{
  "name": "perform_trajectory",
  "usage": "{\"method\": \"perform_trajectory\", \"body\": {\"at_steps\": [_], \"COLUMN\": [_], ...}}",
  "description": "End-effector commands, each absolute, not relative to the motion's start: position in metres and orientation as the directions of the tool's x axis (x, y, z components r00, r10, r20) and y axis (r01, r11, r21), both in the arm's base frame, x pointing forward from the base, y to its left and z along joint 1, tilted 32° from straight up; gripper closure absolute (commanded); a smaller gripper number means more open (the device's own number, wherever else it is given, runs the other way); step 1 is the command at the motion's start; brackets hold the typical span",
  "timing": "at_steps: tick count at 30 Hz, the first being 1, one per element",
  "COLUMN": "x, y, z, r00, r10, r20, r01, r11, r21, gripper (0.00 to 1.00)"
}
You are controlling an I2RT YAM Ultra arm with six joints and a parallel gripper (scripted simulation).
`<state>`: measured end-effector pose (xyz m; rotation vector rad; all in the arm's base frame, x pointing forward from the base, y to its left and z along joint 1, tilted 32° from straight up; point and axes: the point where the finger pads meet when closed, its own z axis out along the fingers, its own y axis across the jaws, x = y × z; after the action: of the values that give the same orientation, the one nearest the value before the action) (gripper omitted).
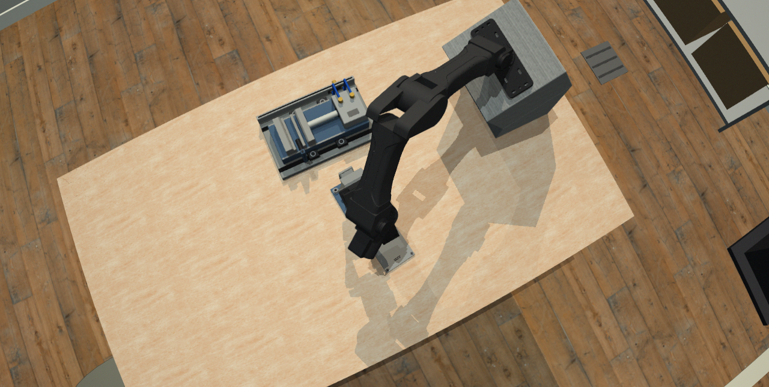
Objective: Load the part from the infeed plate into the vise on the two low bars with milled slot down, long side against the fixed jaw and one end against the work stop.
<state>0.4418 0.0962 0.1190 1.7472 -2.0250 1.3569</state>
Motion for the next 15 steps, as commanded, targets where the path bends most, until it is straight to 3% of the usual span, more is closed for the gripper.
{"method": "perform_trajectory", "body": {"at_steps": [1, 15], "x": [0.4434, 0.4463], "y": [0.1007, 0.101], "z": [0.1359, 0.1325], "r00": [-0.318, -0.318], "r10": [-0.713, -0.711], "r20": [0.624, 0.627], "r01": [-0.834, -0.836], "r11": [-0.102, -0.101], "r21": [-0.542, -0.539], "gripper": [1.0, 1.0]}}
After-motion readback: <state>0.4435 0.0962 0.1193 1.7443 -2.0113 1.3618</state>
